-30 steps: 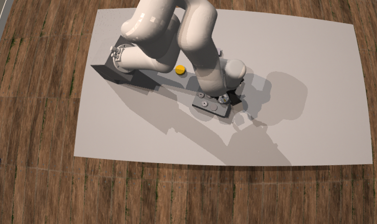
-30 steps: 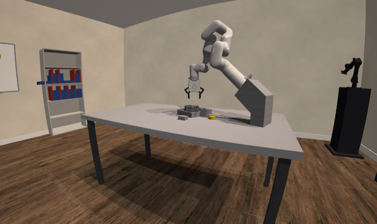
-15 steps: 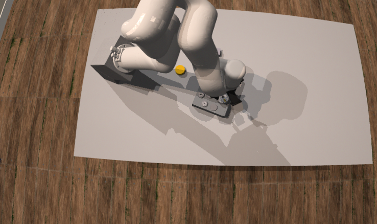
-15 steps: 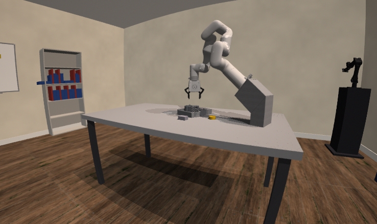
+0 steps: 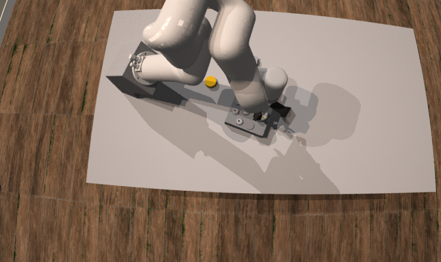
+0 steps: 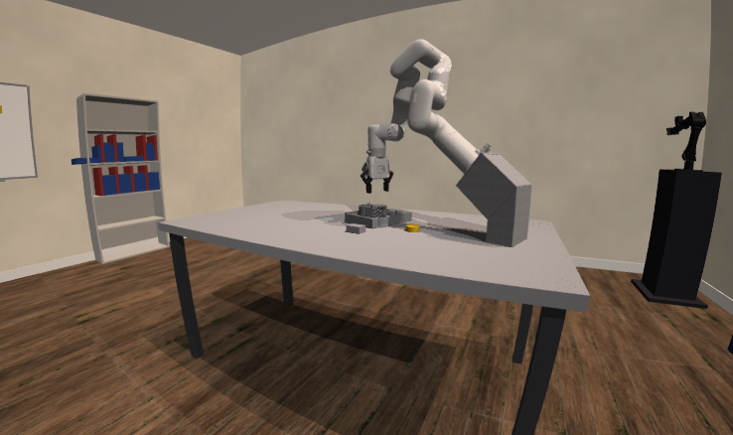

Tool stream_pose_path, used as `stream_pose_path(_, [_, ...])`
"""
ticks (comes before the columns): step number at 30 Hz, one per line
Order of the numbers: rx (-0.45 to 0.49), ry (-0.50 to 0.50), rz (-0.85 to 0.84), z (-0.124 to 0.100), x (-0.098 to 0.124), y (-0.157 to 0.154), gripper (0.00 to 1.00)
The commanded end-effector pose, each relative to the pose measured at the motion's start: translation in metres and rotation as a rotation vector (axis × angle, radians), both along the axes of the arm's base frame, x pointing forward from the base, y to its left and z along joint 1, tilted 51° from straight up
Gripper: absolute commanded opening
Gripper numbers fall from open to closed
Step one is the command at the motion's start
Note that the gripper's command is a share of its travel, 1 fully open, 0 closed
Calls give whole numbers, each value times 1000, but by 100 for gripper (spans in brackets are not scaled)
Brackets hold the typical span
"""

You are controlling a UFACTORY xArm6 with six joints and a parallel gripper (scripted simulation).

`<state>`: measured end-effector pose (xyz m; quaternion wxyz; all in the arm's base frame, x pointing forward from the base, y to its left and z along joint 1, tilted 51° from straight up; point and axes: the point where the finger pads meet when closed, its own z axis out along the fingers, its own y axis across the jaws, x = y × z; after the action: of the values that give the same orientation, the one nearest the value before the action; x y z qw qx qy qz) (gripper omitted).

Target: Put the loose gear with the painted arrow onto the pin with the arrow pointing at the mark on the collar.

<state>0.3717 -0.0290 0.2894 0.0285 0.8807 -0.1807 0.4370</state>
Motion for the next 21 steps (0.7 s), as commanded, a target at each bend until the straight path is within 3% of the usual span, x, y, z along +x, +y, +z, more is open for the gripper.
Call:
stream_pose_path(1, [-155, 47, 162, 1, 1, 0, 100])
stream_pose_path(2, [-155, 47, 162, 1, 1, 0, 100])
stream_pose_path(3, [-263, 76, 256, 1, 1, 0, 100])
stream_pose_path(7, [-365, 105, 354, 1, 1, 0, 100])
stream_pose_path(8, [-366, 105, 354, 1, 1, 0, 100])
stream_pose_path(9, [-366, 105, 354, 1, 1, 0, 93])
stream_pose_path(21, [-366, 105, 354, 1, 1, 0, 93])
